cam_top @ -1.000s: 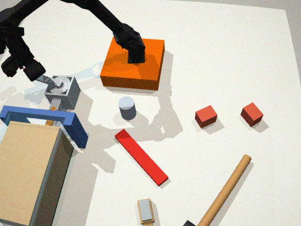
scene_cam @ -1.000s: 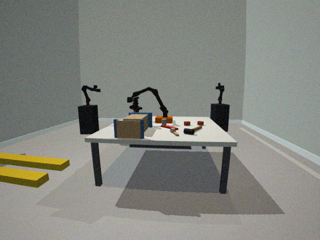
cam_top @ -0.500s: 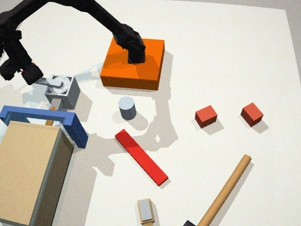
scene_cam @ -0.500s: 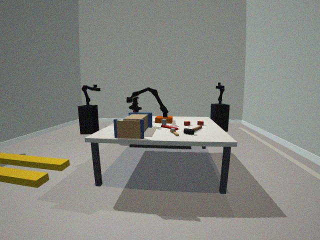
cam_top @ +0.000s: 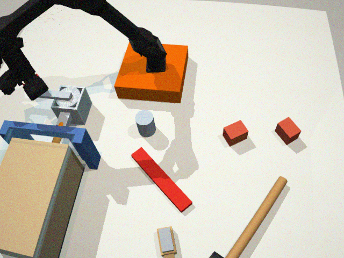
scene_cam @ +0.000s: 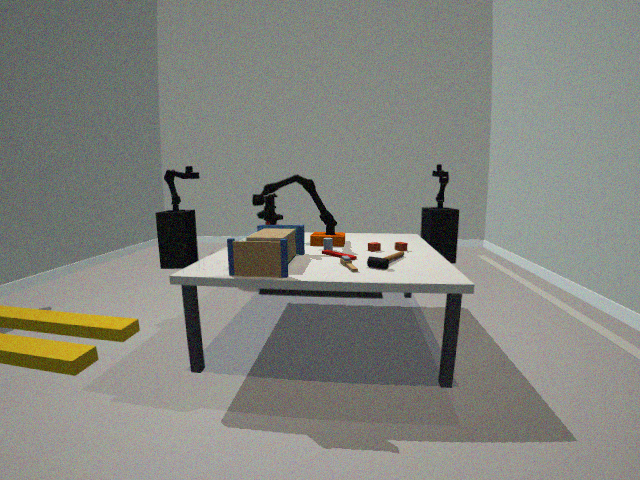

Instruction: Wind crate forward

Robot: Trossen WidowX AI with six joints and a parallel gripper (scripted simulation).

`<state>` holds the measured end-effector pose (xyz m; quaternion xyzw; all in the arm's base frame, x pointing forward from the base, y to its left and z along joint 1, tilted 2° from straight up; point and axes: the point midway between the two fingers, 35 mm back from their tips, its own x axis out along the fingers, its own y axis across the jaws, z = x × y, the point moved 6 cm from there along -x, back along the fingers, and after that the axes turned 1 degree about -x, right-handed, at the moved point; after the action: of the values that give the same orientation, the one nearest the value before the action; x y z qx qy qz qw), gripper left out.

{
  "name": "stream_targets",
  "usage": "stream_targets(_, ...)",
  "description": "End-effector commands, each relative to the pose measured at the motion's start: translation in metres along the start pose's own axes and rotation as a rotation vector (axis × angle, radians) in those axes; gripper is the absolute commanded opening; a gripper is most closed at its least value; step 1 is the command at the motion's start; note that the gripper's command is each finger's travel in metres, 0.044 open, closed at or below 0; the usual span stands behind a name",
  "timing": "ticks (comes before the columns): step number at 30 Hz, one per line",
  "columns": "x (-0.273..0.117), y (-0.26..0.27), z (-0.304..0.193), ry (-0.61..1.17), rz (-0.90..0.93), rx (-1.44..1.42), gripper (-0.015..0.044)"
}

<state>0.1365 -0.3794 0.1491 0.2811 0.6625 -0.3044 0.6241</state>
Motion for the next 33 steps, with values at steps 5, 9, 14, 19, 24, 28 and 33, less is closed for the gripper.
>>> stream_targets(5,-0.005,0.027,0.017,-0.043,0.034,-0.038,0.0000)
stream_targets(9,-0.005,0.032,0.020,-0.044,0.035,-0.038,0.0000)
stream_targets(14,-0.006,0.040,0.023,-0.044,0.035,-0.038,0.0000)
stream_targets(19,-0.006,0.047,0.025,-0.044,0.036,-0.038,0.0000)
stream_targets(24,-0.006,0.055,0.027,-0.044,0.037,-0.038,0.0000)
stream_targets(28,-0.007,0.061,0.028,-0.045,0.037,-0.038,0.0000)
stream_targets(33,-0.007,0.063,0.028,-0.045,0.038,-0.038,0.0000)
